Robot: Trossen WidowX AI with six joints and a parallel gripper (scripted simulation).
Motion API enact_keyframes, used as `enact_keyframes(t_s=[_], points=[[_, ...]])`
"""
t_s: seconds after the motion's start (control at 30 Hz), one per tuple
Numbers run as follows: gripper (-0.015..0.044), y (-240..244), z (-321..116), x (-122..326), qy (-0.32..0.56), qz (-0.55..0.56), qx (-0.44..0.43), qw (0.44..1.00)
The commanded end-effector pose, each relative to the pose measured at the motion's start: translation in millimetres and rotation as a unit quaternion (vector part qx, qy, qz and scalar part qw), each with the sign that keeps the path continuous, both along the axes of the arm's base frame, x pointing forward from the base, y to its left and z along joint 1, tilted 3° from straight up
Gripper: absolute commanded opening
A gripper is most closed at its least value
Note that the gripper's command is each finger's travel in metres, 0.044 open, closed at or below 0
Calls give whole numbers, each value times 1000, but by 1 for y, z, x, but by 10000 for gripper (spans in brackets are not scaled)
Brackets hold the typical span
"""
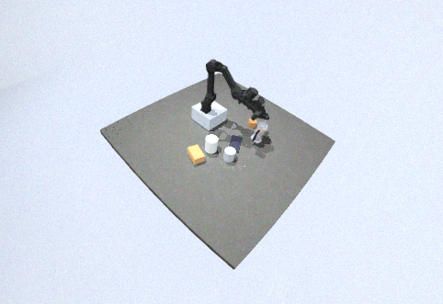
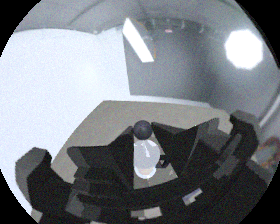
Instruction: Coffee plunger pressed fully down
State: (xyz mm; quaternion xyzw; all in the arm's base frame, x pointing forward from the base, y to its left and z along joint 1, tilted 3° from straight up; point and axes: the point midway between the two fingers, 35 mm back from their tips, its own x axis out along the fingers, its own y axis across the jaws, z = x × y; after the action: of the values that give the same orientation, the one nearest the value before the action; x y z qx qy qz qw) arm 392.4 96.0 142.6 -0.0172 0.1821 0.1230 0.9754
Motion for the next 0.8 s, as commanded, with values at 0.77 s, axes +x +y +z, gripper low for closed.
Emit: enact_keyframes(t_s=[0.77], points=[[119,4,-43,11,45,-2,-8,999]])
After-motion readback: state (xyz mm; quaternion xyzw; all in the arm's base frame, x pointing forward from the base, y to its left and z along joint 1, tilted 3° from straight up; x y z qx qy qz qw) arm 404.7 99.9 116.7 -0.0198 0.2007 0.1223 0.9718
